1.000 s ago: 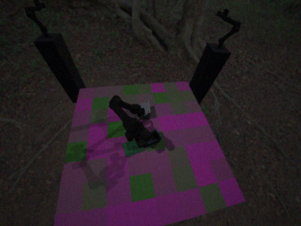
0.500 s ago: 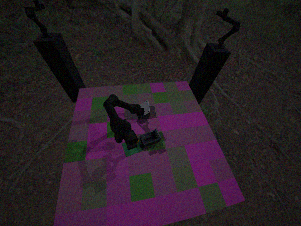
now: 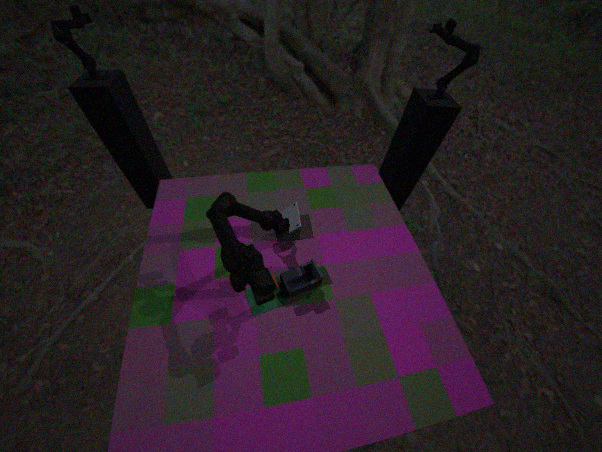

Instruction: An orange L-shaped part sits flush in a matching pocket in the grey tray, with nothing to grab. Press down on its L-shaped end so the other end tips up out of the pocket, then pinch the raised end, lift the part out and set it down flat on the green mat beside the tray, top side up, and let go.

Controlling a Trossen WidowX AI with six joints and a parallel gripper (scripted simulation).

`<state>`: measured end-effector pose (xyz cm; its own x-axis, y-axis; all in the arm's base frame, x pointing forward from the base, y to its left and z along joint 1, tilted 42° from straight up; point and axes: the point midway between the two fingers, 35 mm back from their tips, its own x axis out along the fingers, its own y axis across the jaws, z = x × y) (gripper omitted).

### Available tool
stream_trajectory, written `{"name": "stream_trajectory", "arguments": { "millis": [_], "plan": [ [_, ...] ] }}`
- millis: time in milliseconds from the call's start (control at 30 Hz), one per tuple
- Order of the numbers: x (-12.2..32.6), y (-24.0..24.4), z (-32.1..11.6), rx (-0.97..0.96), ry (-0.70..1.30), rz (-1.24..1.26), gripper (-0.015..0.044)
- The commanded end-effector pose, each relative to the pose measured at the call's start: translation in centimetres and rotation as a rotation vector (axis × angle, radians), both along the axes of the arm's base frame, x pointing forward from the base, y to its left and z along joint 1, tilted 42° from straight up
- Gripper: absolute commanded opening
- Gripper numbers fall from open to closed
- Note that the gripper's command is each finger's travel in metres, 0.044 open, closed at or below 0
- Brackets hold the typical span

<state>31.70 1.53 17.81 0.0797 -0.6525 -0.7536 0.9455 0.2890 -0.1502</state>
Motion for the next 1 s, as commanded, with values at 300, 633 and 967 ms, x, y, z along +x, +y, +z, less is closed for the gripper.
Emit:
{"name": "stream_trajectory", "arguments": {
  "millis": [300, 633, 967],
  "plan": [
    [0.1, -1.4, -1.5, -0.010, 0.014, -0.005, 0.0000],
    [0.2, -2.4, -2.7, -0.012, 0.015, -0.006, 0.0000],
    [0.3, -3.4, -3.8, -0.012, 0.015, -0.007, 0.0000]
  ]
}}
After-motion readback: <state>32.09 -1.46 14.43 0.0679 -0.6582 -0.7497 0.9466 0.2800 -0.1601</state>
